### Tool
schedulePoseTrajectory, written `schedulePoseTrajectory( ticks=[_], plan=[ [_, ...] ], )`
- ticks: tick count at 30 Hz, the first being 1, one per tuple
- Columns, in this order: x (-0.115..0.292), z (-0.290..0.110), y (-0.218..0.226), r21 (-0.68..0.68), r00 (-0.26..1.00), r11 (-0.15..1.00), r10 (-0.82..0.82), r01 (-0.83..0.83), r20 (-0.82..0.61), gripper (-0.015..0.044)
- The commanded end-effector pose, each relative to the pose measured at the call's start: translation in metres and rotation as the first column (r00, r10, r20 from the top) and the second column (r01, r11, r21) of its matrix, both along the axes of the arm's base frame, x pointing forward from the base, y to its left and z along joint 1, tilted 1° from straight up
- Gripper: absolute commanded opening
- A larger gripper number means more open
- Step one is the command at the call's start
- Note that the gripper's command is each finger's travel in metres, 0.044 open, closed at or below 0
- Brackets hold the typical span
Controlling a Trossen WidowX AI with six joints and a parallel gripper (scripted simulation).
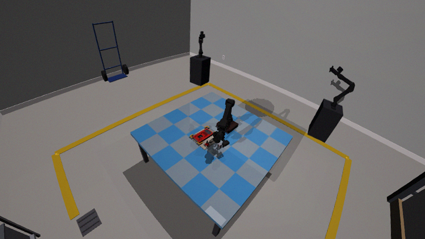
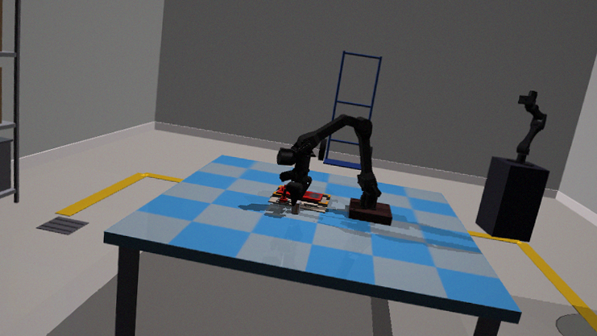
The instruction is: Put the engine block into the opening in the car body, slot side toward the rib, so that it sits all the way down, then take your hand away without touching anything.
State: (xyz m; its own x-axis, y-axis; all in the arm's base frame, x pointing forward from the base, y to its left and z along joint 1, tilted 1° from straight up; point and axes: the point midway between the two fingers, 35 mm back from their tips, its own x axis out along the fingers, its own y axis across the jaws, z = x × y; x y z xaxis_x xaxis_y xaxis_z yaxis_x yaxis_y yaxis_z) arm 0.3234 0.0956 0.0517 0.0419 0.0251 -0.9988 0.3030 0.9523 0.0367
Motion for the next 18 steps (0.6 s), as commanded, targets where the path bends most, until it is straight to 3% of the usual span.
schedulePoseTrajectory(
  ticks=[1, 18],
  plan=[
    [-0.001, -0.008, -0.001, -0.007, 1.0, 1.0, -0.003, 0.003, -0.006, 0.044],
    [-0.002, -0.033, -0.001, -0.007, 1.0, 1.0, -0.003, 0.003, -0.006, 0.044]
  ],
)
